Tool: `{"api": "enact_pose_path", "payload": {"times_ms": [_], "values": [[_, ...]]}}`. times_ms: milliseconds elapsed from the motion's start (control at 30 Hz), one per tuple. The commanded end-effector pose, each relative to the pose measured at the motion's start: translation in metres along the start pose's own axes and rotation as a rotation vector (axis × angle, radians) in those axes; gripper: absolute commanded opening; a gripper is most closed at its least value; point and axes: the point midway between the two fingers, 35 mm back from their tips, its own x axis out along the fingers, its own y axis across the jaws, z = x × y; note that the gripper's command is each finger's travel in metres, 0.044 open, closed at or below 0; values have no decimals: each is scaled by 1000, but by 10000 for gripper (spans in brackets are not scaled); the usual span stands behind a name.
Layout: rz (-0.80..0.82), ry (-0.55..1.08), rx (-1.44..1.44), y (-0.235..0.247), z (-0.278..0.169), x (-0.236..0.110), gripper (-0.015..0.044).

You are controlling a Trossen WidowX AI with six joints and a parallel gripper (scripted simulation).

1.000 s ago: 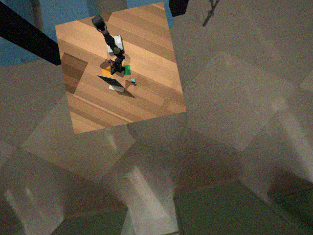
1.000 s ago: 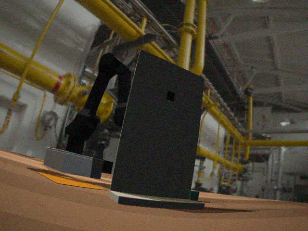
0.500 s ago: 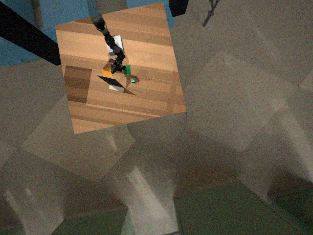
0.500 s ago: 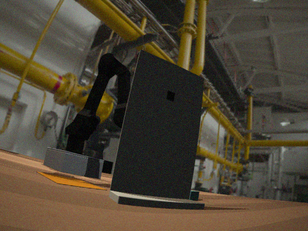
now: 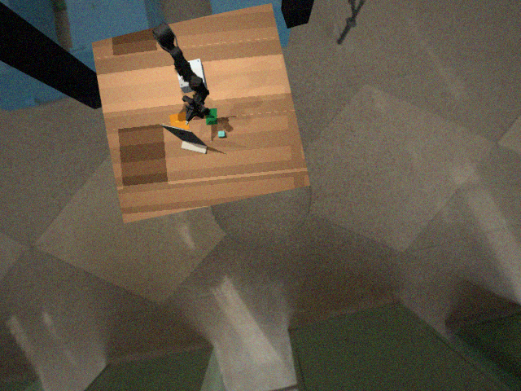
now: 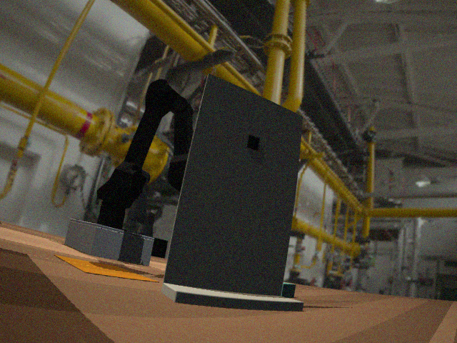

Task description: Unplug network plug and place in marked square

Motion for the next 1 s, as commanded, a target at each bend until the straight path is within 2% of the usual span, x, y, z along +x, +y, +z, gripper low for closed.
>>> {"api": "enact_pose_path", "payload": {"times_ms": [0,500,967], "values": [[1,5,-6,1,-2,-3,0],[2,5,-6,1,-2,-13,0],[2,2,-3,-23,-4,-16,0]]}}
